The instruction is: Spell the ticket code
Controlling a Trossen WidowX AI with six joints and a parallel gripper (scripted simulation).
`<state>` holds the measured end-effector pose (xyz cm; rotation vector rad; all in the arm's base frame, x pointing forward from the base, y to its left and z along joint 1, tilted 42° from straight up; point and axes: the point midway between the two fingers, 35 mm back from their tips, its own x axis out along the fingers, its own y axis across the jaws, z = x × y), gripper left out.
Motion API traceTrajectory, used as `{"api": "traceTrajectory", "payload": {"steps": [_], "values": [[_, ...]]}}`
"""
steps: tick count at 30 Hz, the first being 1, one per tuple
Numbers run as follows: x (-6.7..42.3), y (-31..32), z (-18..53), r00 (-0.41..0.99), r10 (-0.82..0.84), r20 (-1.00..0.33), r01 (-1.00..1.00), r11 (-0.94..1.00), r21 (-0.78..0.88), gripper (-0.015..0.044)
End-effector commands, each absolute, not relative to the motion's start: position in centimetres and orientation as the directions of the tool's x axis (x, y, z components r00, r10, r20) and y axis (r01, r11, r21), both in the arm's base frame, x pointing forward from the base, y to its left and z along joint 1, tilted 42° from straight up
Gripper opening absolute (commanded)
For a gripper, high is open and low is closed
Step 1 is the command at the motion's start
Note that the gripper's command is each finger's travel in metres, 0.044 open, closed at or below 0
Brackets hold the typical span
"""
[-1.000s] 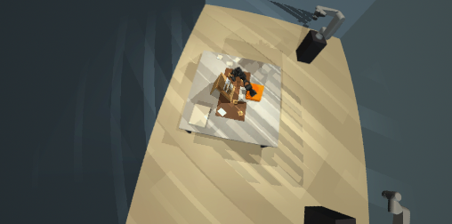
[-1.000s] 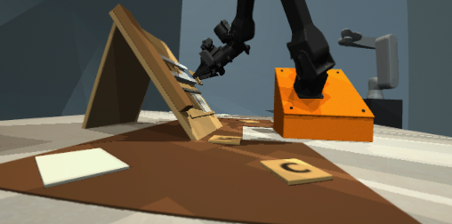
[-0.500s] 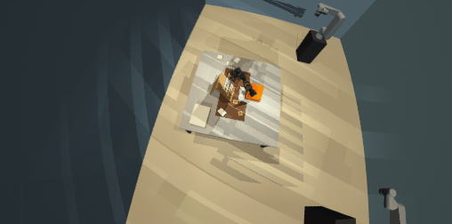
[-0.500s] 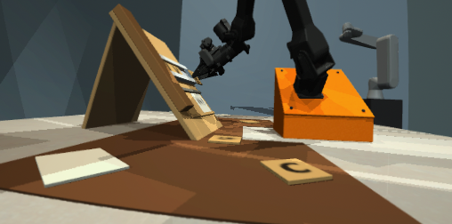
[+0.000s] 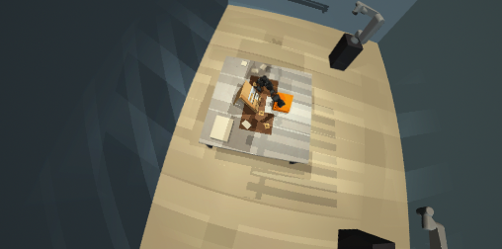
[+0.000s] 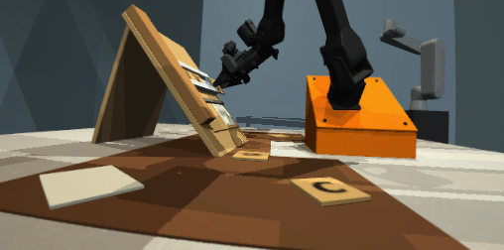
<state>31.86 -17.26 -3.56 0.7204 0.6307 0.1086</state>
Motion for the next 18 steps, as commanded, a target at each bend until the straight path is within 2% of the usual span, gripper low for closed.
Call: {"api": "traceTrajectory", "payload": {"steps": [1, 18], "values": [[31.75, -16.92, -3.46, 0.809, 0.302, -0.505, 0.125, 0.751, 0.649, 0.0000], [31.86, -16.27, -2.91, 0.809, 0.302, -0.505, 0.125, 0.750, 0.649, 0.0000]]}}
